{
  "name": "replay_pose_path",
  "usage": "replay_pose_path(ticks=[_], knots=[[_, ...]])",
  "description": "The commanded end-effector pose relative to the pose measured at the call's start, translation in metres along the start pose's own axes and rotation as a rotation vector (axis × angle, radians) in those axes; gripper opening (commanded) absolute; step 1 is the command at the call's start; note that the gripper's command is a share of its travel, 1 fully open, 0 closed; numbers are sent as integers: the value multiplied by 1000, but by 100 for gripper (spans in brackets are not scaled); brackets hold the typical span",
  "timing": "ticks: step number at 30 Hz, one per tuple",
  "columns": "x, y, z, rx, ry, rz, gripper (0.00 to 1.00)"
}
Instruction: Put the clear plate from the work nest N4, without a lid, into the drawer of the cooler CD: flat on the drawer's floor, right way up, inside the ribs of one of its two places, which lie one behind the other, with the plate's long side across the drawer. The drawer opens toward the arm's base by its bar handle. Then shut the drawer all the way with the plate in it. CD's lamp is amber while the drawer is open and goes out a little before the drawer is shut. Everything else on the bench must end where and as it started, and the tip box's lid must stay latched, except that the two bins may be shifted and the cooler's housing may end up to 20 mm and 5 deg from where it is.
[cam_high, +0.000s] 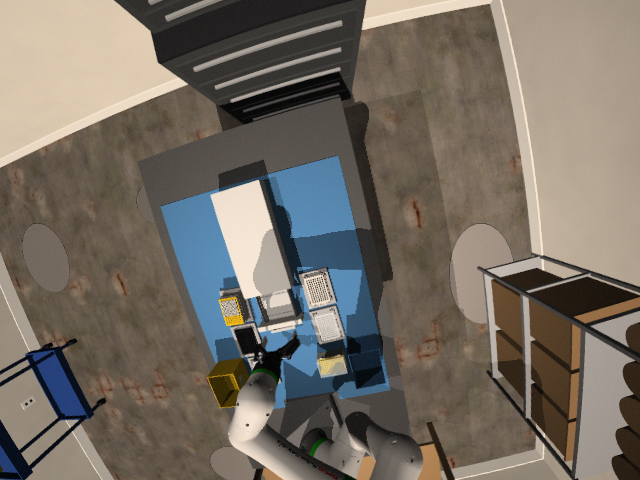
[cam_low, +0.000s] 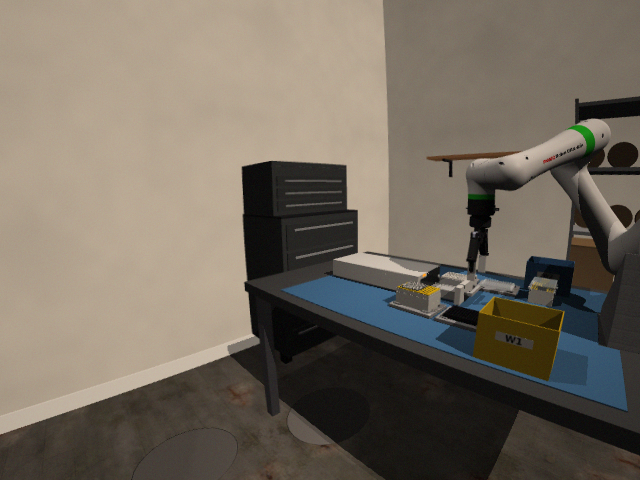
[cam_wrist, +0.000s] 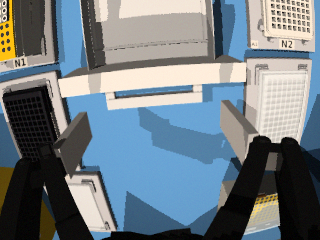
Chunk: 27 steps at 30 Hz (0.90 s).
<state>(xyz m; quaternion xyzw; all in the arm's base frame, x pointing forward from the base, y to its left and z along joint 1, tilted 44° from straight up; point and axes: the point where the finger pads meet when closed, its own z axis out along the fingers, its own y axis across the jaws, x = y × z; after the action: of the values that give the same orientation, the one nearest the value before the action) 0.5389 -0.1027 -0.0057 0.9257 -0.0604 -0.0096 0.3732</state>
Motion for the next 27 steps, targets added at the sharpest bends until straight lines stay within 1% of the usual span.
replay_pose_path(ticks=[1, 27], knots=[[0, 0, 5, 0, 1, 0, 87], [0, 0, 37, 0, 1, 0, 87]])
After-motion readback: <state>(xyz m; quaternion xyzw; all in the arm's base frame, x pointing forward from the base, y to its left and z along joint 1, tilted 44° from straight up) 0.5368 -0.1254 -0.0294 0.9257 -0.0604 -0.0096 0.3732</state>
